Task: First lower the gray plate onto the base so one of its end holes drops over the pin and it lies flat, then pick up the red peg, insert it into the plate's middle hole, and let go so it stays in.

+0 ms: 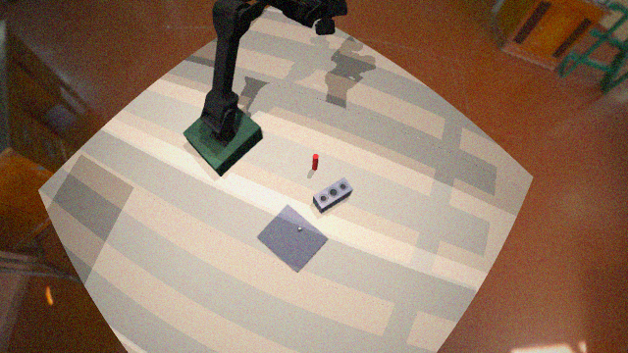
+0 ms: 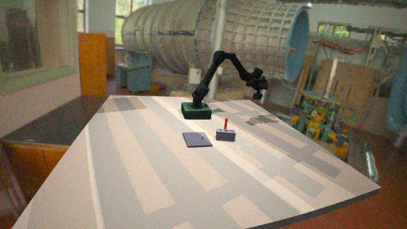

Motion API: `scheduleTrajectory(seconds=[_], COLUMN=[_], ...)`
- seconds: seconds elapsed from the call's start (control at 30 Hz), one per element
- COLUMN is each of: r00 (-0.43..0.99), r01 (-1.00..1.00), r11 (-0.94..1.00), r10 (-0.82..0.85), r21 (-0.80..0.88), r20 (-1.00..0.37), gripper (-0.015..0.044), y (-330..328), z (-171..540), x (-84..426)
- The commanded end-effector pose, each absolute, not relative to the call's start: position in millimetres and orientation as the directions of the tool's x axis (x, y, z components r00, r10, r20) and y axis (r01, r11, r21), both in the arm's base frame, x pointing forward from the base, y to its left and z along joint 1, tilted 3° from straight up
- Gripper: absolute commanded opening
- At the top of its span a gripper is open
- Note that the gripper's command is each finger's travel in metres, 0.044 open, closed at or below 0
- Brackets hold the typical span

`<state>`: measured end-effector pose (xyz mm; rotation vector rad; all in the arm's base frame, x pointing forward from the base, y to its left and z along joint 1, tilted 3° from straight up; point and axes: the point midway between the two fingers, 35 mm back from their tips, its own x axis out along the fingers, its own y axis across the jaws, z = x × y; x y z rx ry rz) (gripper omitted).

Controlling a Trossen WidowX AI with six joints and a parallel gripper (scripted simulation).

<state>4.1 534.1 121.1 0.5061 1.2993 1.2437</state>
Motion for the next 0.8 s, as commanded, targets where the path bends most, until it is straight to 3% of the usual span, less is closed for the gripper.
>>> scheduleTrajectory(seconds=[0.0, 0.1, 0.37, 0.77], r00=[-0.198, -0.171, 0.026, 0.286], r01=[-0.393, -0.413, -0.541, -0.702], r11=[0.332, 0.349, 0.492, 0.685], r10=[0.880, 0.878, 0.821, 0.522], r21=[0.858, 0.841, 0.682, 0.195], r20=[-0.432, -0.448, -0.571, -0.804], gripper=[0.0426, 0.0440, 0.0440, 0.0440], y=[534.1, 531.6, 498.8, 369.8], z=[121.1, 120.2, 113.8, 102.1], x=[4.1, 17.7, 118.5, 292.1])
